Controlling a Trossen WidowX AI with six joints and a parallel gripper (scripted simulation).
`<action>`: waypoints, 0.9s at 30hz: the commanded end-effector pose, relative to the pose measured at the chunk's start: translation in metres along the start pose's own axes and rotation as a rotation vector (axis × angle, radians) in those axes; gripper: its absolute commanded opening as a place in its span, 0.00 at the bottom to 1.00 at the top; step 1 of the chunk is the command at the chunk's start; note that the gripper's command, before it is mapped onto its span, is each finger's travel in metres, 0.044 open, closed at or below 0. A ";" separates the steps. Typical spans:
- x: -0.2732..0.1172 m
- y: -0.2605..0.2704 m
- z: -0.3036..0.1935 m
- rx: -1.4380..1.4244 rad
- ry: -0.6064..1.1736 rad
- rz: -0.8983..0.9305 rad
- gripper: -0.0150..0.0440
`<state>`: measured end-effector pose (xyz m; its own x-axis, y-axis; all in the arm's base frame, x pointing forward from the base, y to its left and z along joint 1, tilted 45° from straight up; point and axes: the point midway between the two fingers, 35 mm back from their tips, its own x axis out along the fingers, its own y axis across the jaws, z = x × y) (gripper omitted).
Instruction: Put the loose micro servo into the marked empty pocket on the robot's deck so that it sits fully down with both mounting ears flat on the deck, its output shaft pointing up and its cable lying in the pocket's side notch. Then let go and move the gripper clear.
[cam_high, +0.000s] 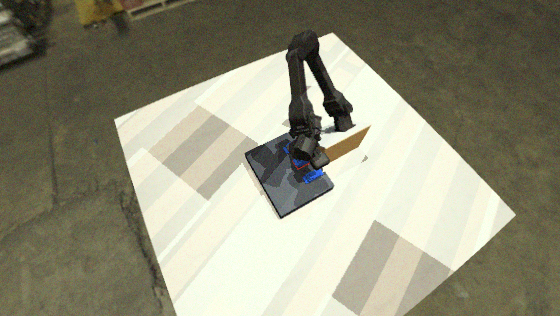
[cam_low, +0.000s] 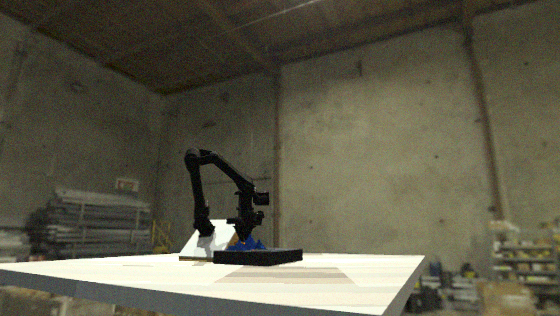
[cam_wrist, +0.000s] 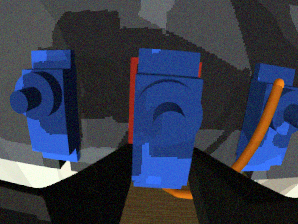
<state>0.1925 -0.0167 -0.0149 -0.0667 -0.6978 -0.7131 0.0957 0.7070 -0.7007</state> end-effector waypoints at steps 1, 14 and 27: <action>0.004 -0.001 0.000 -0.004 -0.002 -0.004 0.25; 0.014 -0.001 0.000 -0.004 -0.002 -0.004 0.25; 0.022 -0.001 0.000 -0.004 -0.002 -0.005 0.30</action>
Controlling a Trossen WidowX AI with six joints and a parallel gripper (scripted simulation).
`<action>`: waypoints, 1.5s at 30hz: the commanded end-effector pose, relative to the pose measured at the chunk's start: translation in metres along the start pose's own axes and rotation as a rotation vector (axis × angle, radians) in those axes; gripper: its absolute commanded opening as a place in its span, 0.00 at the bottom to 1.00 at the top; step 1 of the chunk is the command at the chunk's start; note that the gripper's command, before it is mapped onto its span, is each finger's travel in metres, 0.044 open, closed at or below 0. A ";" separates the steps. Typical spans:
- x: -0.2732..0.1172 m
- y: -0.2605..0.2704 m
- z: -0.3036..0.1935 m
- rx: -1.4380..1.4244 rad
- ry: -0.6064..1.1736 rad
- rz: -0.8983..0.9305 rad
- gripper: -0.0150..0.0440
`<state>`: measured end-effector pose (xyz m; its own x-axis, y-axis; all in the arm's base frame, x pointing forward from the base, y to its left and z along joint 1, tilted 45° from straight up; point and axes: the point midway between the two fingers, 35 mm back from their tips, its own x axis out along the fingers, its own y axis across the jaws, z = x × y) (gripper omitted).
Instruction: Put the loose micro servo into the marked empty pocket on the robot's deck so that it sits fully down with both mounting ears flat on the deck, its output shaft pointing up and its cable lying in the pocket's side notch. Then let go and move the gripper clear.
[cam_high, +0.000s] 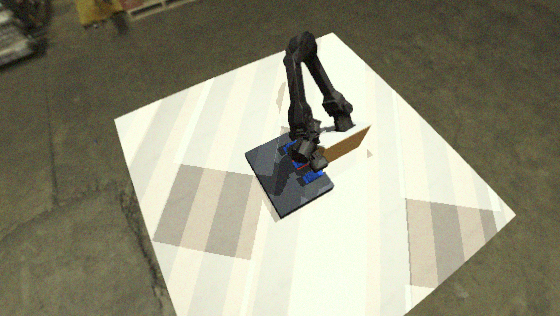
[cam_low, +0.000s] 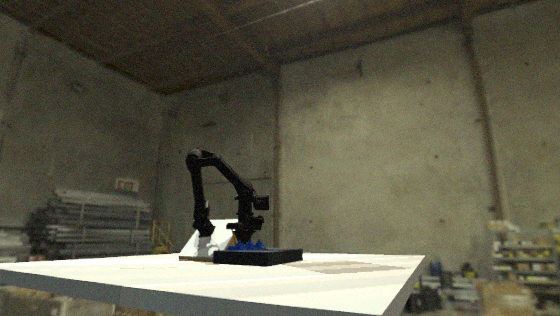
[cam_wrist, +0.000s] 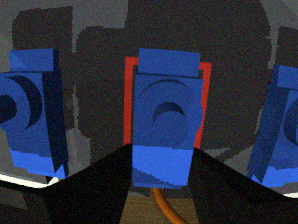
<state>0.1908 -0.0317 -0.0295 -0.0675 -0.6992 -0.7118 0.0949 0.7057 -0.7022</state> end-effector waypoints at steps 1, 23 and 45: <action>0.000 0.000 0.000 -0.003 -0.002 -0.002 0.34; -0.045 0.002 0.022 -0.005 -0.007 -0.001 0.79; -0.147 -0.001 0.098 0.010 -0.013 0.007 1.00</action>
